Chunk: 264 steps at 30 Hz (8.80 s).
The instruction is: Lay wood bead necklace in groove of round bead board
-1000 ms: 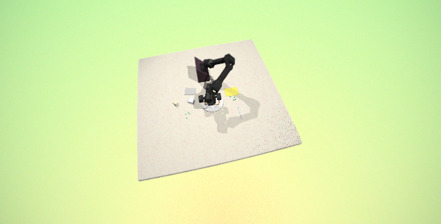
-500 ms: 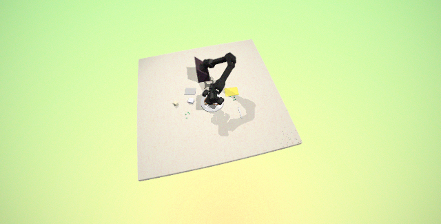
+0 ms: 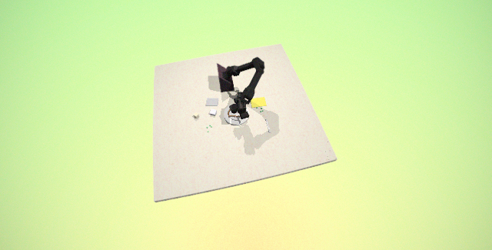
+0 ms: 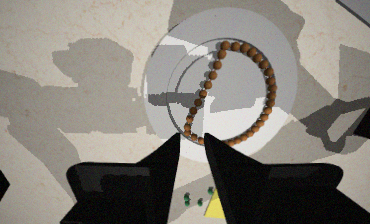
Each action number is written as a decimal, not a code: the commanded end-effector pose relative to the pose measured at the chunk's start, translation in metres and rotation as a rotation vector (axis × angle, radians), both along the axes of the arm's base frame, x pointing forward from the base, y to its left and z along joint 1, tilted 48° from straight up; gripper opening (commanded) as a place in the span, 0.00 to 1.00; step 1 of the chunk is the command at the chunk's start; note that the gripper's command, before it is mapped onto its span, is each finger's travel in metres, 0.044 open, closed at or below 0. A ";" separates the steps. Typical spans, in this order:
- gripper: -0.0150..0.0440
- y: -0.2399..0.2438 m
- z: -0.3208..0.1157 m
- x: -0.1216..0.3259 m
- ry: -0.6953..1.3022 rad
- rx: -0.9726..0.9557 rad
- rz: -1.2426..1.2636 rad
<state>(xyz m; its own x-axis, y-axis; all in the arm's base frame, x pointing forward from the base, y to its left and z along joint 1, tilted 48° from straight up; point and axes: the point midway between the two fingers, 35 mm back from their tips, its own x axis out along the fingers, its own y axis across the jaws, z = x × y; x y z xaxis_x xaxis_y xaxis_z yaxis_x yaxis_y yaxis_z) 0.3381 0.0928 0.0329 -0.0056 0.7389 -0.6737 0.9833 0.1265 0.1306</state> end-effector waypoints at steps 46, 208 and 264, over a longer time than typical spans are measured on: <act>0.25 0.030 -0.018 0.003 0.064 0.003 -0.066; 0.46 -0.058 -0.076 -0.018 -1.748 0.000 1.589; 0.25 -0.038 -0.093 -0.019 -1.749 0.007 1.594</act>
<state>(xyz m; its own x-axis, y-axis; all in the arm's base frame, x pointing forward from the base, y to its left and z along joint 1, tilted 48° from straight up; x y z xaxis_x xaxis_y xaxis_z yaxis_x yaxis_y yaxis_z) 0.3193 0.0549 -0.0602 -0.0005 0.7381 -0.6747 -0.8295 0.3766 0.4125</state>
